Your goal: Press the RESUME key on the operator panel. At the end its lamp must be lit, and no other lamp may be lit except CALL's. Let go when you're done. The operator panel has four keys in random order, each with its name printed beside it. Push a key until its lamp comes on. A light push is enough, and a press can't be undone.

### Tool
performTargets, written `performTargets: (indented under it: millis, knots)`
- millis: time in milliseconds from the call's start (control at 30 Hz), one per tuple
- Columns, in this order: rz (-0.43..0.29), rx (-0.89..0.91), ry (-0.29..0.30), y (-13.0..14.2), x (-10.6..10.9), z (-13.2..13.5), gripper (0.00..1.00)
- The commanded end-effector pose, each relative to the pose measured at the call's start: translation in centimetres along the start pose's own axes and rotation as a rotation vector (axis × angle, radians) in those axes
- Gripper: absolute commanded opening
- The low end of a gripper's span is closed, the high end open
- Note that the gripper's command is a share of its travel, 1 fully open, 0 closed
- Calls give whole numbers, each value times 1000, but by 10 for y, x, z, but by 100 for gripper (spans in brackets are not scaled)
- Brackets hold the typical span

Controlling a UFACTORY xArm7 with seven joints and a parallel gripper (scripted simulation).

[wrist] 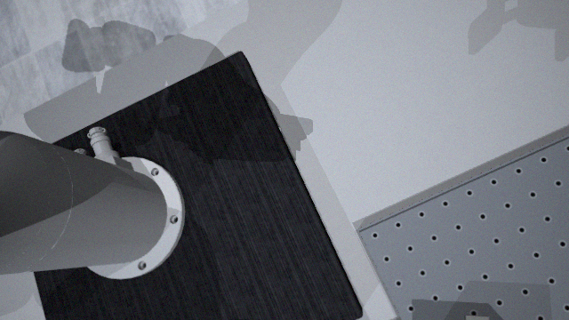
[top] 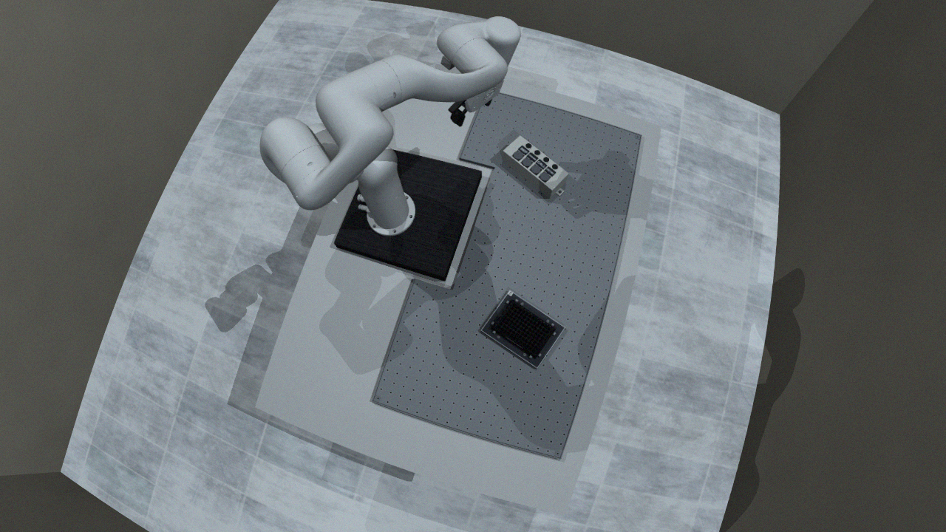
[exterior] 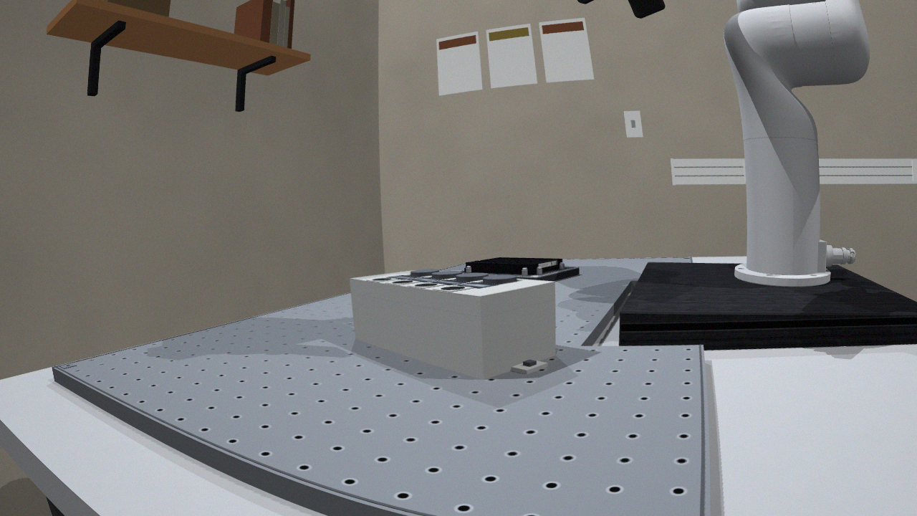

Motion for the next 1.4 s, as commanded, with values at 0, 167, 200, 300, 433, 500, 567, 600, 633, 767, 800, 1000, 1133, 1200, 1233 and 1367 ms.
performTargets:
  millis: [0, 167, 200, 300, 433, 500, 567, 600, 633, 767, 800, 1000, 1133, 1200, 1233, 1367]
  knots:
    - [0, 0, 4, 0, 1, 1, 100]
    - [0, 0, 4, 0, 1, 1, 100]
    - [0, 0, 4, 0, 1, 1, 100]
    - [0, 0, 4, 0, 1, 1, 100]
    - [0, 0, 4, 0, 1, 1, 100]
    - [0, 0, 4, 0, 1, 1, 100]
    - [-3, -32, 12, 1, 0, 5, 0]
    - [-6, -64, 19, 3, 0, 10, 0]
    - [-9, -97, 26, 4, -2, 14, 0]
    - [-19, -227, 55, 9, -6, 28, 0]
    - [-21, -254, 61, 9, -6, 27, 0]
    - [-28, -379, 85, 16, -12, 40, 0]
    - [-28, -411, 91, 18, -14, 44, 0]
    - [-30, -477, 104, 22, -18, 52, 0]
    - [-30, -502, 108, 23, -18, 53, 0]
    - [-30, -601, 126, 30, -25, 64, 0]
Point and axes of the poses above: the point where the finger pads meet when closed, its own x axis back along the fingers, its own z axis across the jaws, y = z × x, the point moved 2 cm from there along x, back along the fingers, and after that the axes turned 15 degrees about -x, right-handed, at the moved point
